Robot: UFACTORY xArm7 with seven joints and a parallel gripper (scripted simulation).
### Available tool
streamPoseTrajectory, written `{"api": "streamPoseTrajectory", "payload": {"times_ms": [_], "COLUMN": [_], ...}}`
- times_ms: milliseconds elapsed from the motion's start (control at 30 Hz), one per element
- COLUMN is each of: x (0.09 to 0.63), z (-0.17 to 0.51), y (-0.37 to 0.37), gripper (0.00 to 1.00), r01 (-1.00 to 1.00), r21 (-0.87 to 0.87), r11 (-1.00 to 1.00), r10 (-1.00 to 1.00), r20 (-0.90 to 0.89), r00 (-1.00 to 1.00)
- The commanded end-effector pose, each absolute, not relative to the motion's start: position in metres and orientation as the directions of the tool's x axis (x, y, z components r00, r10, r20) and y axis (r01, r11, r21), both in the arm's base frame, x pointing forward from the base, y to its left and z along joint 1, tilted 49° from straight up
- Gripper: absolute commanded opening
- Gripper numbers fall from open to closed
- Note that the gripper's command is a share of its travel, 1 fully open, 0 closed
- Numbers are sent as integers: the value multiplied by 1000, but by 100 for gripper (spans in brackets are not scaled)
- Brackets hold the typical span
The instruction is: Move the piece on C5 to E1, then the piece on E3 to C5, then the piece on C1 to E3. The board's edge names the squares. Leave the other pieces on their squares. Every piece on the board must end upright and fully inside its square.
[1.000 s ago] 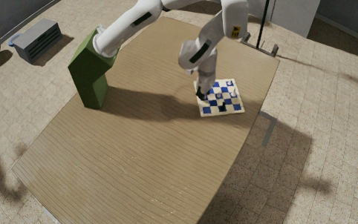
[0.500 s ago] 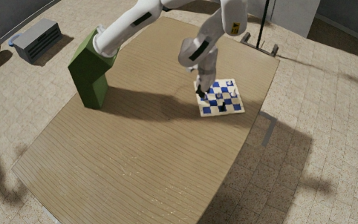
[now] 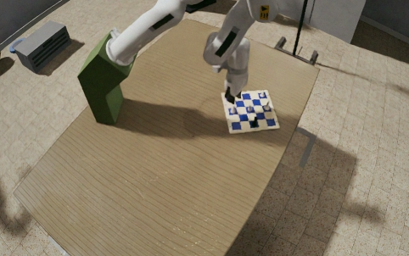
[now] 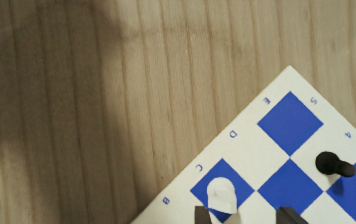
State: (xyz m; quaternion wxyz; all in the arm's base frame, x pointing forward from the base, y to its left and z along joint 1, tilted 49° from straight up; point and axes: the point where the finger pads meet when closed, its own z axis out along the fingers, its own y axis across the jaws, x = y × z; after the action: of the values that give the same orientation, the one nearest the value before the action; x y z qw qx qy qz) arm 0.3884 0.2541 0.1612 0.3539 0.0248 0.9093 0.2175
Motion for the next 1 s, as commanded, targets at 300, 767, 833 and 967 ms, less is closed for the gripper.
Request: {"api": "streamPoseTrajectory", "payload": {"times_ms": [300,767,833,967], "x": [373,373,373,373], "z": [177,177,177,177], "y": [246,246,246,246], "gripper": [41,100,100,100], "r01": [-108,-108,-108,-108], "r21": [412,412,412,412], "r11": [905,905,905,905], "r10": [199,199,199,199], "r20": [-633,-633,-633,-633], "r00": [-749,-749,-749,-749]}}
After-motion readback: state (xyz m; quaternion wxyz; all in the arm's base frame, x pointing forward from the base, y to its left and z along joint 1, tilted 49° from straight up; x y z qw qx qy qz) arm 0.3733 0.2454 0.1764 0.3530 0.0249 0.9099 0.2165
